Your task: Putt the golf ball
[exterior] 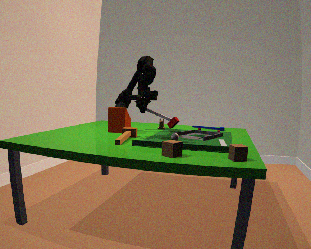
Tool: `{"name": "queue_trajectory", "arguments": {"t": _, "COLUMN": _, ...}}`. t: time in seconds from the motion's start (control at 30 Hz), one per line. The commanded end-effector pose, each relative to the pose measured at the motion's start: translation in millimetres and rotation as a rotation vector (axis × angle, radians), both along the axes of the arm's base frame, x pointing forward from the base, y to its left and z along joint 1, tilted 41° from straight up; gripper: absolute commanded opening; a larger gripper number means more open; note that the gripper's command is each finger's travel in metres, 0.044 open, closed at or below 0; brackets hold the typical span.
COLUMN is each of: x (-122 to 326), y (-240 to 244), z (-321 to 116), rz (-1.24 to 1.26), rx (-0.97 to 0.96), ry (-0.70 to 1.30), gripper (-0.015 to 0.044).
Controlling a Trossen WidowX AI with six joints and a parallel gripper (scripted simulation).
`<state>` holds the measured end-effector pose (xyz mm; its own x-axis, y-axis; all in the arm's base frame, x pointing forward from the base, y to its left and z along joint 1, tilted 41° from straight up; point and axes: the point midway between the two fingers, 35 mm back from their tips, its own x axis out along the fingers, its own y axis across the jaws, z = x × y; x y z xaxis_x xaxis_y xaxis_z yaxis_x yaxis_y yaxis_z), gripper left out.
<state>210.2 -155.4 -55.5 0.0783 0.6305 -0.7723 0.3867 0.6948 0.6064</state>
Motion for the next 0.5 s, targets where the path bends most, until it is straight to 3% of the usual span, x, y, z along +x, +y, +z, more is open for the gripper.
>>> {"name": "queue_trajectory", "arguments": {"t": 0.0, "x": -3.6, "y": -2.7, "z": -4.2, "rz": -0.030, "rx": 0.006, "ry": 0.016, "gripper": 0.0000}}
{"name": "queue_trajectory", "arguments": {"t": 0.47, "x": -1.1, "y": 23.9, "z": -35.3, "rz": -0.030, "rx": 0.007, "ry": 0.015, "gripper": 0.0000}}
